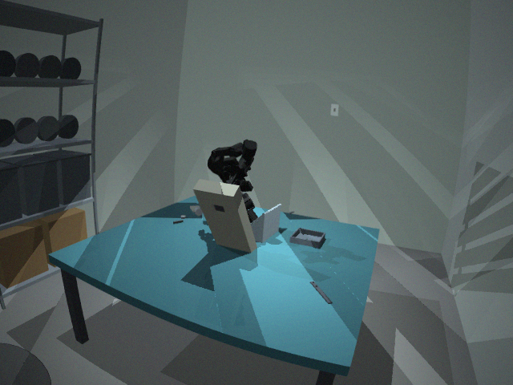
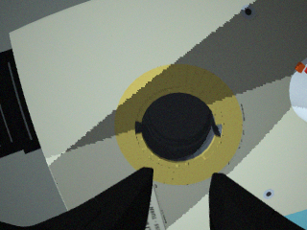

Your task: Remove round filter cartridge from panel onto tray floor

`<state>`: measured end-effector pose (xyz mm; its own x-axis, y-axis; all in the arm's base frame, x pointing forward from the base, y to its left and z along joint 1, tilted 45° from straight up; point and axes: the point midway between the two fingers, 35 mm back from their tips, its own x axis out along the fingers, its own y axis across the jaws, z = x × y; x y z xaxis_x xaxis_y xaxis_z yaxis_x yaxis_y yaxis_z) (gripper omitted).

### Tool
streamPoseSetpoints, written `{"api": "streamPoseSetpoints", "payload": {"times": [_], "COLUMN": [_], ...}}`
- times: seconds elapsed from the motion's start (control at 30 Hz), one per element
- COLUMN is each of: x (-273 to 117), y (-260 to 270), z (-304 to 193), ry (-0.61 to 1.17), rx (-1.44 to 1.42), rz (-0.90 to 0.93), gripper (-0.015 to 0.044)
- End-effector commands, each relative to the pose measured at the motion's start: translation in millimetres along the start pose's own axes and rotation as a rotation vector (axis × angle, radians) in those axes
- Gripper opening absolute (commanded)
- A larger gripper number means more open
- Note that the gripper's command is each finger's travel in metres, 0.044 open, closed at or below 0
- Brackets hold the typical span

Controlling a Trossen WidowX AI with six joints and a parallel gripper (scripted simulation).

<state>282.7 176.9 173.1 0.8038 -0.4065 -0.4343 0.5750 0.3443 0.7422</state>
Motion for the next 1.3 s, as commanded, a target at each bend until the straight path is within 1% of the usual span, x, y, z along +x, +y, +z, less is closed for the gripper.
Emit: {"api": "streamPoseSetpoints", "payload": {"times": [0.0,0.2,0.3,0.37,0.43,0.67,0.87,0.93,1.27], "x": [-5,-37,-45,-42,-35,-14,-4,-3,-3], "y": [12,50,58,54,41,-9,-51,-56,-56], "z": [-5,-17,-19,-18,-14,3,22,24,24], "ry": [-0.005,0.002,0.003,0.001,0.001,0.083,0.272,0.301,0.301], "rx": [-0.012,0.001,0.004,-0.074,-0.290,-1.102,-1.748,-1.820,-1.820], "rz": [-0.004,0.000,0.001,-0.015,-0.062,-0.252,-0.398,-0.413,-0.413], "gripper": [0.0179,0.0337,0.0416,0.0363,0.0311,0.0305,0.0305,0.0305,0.0305]}}
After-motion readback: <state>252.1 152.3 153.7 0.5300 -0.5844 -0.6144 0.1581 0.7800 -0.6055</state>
